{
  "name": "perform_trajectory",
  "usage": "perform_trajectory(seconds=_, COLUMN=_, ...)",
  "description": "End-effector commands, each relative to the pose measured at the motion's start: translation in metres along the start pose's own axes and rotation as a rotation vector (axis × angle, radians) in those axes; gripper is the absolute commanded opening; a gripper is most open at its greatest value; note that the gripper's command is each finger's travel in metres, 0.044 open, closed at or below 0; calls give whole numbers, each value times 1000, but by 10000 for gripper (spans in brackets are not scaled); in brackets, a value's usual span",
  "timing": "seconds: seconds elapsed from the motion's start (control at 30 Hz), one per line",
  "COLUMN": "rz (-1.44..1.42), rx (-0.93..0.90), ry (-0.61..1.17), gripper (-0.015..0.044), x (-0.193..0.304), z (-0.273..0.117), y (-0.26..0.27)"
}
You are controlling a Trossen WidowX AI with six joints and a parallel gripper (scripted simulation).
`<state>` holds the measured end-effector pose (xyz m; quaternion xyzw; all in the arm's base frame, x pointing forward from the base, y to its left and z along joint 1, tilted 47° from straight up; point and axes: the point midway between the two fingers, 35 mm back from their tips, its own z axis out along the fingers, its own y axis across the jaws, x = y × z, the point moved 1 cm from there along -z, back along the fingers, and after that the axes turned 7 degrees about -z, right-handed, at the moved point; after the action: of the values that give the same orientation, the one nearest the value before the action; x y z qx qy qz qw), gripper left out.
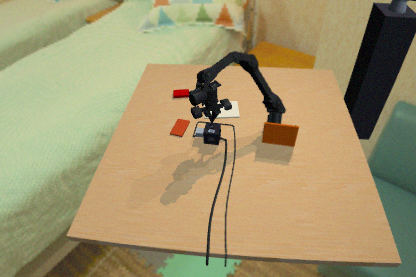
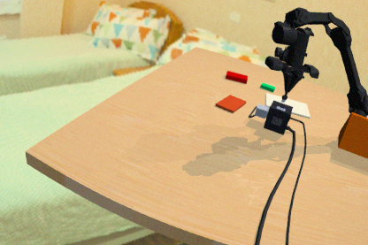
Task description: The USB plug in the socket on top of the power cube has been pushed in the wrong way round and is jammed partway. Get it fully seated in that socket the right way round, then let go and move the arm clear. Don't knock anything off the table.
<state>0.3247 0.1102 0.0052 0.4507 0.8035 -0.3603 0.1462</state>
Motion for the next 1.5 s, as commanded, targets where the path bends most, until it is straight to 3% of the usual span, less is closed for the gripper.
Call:
perform_trajectory(seconds=0.0, rz=125, rx=0, ry=1, gripper=0, x=0, z=0, y=0)
perform_trajectory(seconds=0.5, rz=500, rx=1, ry=1, gripper=0, x=0, z=0, y=0)
perform_trajectory(seconds=1.47, rz=503, rx=-3, ry=7, gripper=0, x=0, z=2, y=1)
